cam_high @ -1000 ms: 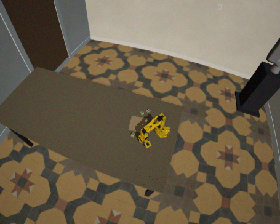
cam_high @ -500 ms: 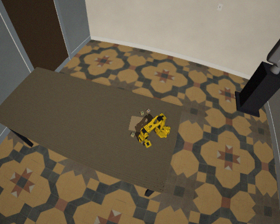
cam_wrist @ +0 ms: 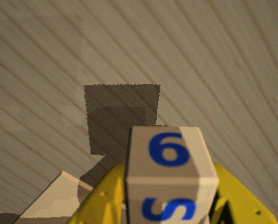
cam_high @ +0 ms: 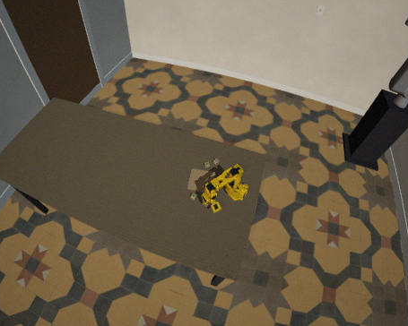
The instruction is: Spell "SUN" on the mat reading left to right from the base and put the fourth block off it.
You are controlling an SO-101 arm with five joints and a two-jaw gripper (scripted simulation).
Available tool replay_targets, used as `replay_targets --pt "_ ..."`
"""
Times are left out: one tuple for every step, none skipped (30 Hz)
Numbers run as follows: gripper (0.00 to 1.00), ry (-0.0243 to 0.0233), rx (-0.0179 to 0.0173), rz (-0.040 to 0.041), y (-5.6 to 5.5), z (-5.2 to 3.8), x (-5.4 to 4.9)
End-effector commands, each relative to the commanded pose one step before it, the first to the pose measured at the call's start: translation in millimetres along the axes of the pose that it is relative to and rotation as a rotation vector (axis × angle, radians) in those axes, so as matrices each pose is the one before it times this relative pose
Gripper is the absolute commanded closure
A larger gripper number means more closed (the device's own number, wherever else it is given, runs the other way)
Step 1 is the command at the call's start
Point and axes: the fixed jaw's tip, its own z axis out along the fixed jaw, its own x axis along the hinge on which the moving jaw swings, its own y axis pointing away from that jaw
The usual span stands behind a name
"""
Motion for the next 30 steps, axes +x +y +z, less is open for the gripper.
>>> replay_targets --pt "1.0 -0.00359 0.07126 -0.00028 -5.87 -17.882 0.45" --pt "1.0 0.0 0.0 0.0 0.14 -0.837 0.0" --pt "1.0 0.0 0.0 0.0 0.1 -0.548 0.0" --pt "1.0 0.0 0.0 0.0 0.05 -0.303 0.0" --pt "1.0 0.0 0.0 0.0 0.02 -0.119 0.0" --pt "1.0 0.0 0.0 0.0 0.0 -0.018 0.0" --pt "1.0 0.0 0.0 0.0 0.0 0.0 0.0" --pt "1.0 0.0 0.0 0.0 0.0 0.0 0.0" --pt "1.0 0.00001 0.0 0.00032 -0.01 0.002 0.04" --pt "1.0 0.0001 0.0 0.00209 -0.05 0.012 0.28" --pt "1.0 0.00024 0.00001 0.00528 -0.12 0.031 0.72" --pt "1.0 0.00044 0.00001 0.00957 -0.21 0.057 1.31" --pt "1.0 0.00067 0.00002 0.01462 -0.32 0.087 2.0" --pt "1.0 0.00092 0.00004 0.02014 -0.44 0.121 2.76" --pt "1.0 0.00118 0.00005 0.02586 -0.57 0.157 3.56" --pt "1.0 0.00144 0.00007 0.03156 -0.72 0.194 4.35" --pt "1.0 0.00169 0.00009 0.03701 -0.86 0.23 5.12" --pt "1.0 0.00191 0.00012 0.04202 -1.01 0.265 5.83" --pt "1.0 0.00211 0.00015 0.04644 -1.17 0.299 6.46" --pt "1.0 0.00228 0.00019 0.05014 -1.32 0.329 7.0" --pt "1.0 0.00241 0.00023 0.05301 -1.47 0.356 7.43" --pt "1.0 0.0025 0.00026 0.05497 -1.61 0.377 7.73" --pt "1.0 0.00254 0.00029 0.05596 -1.73 0.393 7.9" --pt "1.0 0.0 0.0 0.0 0.0 0.0 0.0" --pt "1.0 0.0 0.0 0.0 0.0 0.0 0.0" --pt "1.0 0.00253 0.00032 0.05596 -1.82 0.402 7.92" --pt "1.0 0.00249 0.00035 0.05497 -1.89 0.404 7.81" --pt "1.0 0.00239 0.00036 0.05301 -1.92 0.399 7.55" --pt "1.0 0.00226 0.00036 0.05014 -1.91 0.385 7.16" --pt "1.0 0.00209 0.00036 0.04644 -1.85 0.364 6.64"
